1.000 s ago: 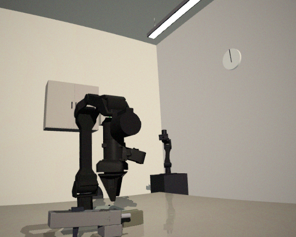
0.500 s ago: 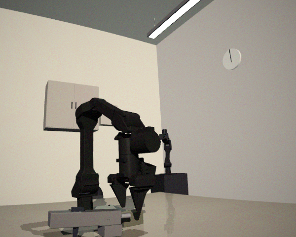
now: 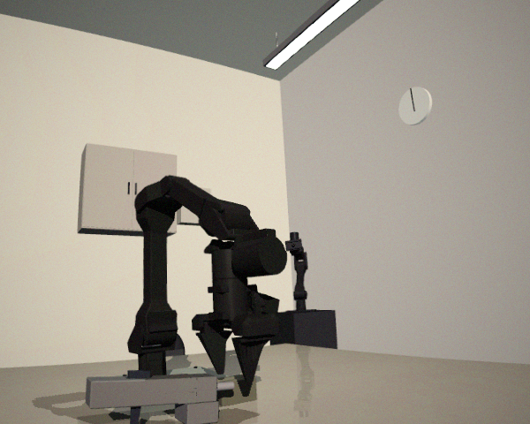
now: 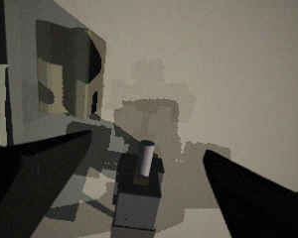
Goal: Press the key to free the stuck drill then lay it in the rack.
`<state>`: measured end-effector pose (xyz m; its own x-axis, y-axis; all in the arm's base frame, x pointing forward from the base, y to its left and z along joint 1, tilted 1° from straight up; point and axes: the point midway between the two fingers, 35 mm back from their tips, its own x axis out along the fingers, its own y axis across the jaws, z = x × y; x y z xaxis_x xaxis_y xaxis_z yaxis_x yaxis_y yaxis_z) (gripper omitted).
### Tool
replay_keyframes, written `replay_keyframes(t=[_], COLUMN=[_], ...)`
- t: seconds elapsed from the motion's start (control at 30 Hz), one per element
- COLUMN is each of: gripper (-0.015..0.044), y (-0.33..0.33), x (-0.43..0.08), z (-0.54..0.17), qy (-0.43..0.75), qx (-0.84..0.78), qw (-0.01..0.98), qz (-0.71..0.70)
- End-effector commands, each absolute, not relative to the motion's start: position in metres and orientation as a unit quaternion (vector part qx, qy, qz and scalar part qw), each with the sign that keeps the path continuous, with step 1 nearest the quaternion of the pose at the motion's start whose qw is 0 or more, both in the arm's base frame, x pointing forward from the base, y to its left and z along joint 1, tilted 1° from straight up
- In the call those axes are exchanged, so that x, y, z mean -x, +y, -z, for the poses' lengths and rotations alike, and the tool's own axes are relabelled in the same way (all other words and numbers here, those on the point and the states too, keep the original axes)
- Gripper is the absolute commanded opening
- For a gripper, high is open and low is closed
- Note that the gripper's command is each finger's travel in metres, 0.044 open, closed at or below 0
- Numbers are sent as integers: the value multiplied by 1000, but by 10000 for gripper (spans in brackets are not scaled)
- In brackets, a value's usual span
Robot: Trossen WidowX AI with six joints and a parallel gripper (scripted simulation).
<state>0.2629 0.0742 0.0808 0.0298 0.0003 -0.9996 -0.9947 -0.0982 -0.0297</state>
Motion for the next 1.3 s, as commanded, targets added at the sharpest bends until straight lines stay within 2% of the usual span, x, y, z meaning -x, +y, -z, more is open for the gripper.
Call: replay_keyframes(t=[0.0, 0.93, 1.27], gripper=[440, 440, 177], y=[72, 61, 62], x=[-263, -264, -265], z=[-74, -36, -39], qy=[467, 467, 467], qx=[534, 534, 532], qw=[479, 478, 482], qz=[-518, -517, -515])
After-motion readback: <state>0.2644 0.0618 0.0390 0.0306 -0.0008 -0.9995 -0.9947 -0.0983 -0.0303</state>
